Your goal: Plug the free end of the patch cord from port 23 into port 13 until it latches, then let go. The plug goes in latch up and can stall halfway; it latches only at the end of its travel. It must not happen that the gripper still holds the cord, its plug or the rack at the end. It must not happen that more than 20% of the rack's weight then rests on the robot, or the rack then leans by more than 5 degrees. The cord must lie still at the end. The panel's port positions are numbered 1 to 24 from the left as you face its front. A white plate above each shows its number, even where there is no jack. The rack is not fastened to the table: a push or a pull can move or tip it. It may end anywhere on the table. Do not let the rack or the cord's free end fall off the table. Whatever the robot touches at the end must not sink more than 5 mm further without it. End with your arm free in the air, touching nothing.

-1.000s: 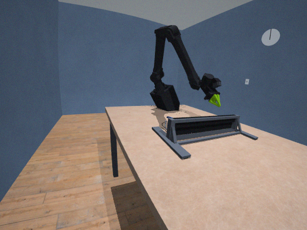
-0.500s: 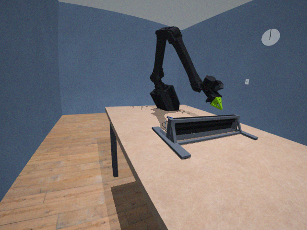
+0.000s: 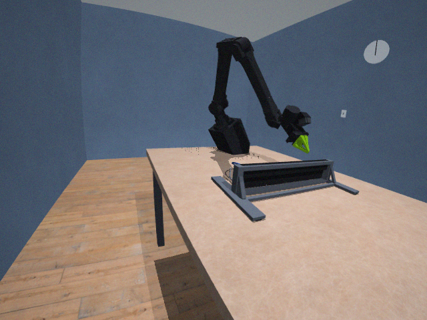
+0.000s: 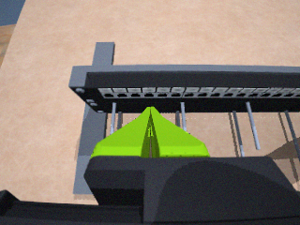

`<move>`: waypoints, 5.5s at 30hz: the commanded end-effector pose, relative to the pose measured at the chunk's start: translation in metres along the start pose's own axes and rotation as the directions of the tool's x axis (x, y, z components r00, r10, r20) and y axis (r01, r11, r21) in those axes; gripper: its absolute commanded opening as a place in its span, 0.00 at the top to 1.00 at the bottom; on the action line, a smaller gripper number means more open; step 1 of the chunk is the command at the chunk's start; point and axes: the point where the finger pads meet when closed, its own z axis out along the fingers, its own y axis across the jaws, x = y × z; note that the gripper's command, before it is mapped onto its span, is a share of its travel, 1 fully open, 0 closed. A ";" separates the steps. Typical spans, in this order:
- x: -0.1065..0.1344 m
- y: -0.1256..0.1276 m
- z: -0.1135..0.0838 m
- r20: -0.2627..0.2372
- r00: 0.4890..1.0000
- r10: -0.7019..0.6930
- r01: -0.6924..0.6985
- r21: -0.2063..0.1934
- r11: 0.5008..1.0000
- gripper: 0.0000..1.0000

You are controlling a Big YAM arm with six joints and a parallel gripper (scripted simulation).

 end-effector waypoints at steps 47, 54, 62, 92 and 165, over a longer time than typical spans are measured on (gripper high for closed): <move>-0.009 0.020 -0.003 0.025 1.000 0.003 -0.003 -0.023 1.000 1.00; -0.010 0.020 -0.002 0.025 1.000 0.004 -0.004 -0.022 1.000 1.00; -0.008 0.019 -0.008 0.021 1.000 0.003 -0.002 -0.022 1.000 1.00; -0.007 0.009 -0.149 0.018 1.000 0.008 -0.008 -0.021 1.000 1.00; -0.005 -0.097 0.007 0.017 1.000 0.001 -0.001 0.006 1.000 1.00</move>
